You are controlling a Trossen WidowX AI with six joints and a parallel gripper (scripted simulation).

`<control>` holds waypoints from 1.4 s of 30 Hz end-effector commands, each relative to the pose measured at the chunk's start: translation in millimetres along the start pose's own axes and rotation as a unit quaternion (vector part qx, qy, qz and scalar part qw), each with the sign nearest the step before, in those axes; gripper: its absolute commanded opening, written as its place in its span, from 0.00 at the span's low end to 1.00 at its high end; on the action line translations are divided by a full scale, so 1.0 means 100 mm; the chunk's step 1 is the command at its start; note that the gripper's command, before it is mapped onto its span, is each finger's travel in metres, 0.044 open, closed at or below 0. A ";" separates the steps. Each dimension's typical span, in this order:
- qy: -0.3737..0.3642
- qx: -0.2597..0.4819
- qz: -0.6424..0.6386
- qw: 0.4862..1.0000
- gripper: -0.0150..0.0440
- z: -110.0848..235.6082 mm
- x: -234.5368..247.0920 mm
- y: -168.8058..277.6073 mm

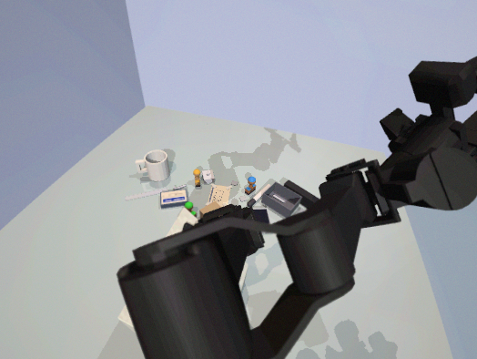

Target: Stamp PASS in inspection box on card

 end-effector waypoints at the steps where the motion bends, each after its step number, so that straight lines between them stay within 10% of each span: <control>1: -0.002 -0.001 -0.004 1.000 0.89 0.00 0.01 -0.01; 7: -0.078 -0.052 -0.179 0.979 0.62 -0.09 0.33 -0.47; 11: -0.160 -0.099 -0.333 0.924 0.62 -0.12 0.54 -1.00; 23: -0.446 -0.184 -0.639 0.599 0.62 0.22 0.55 -2.70; 34: -0.714 -0.148 -0.616 0.298 0.62 1.21 -0.01 -3.88; 42: -0.861 -0.051 -0.468 0.193 0.62 2.21 -0.51 -4.25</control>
Point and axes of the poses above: the point midway between the two fingers, 35 mm back from their tips, its own z axis back along the fingers, its own x axis across the jaws, y = z × x, the point moved 5 cm from there along z, back along the fingers, and after that the axes turned 3 degrees about z, right-handed, at the moved point
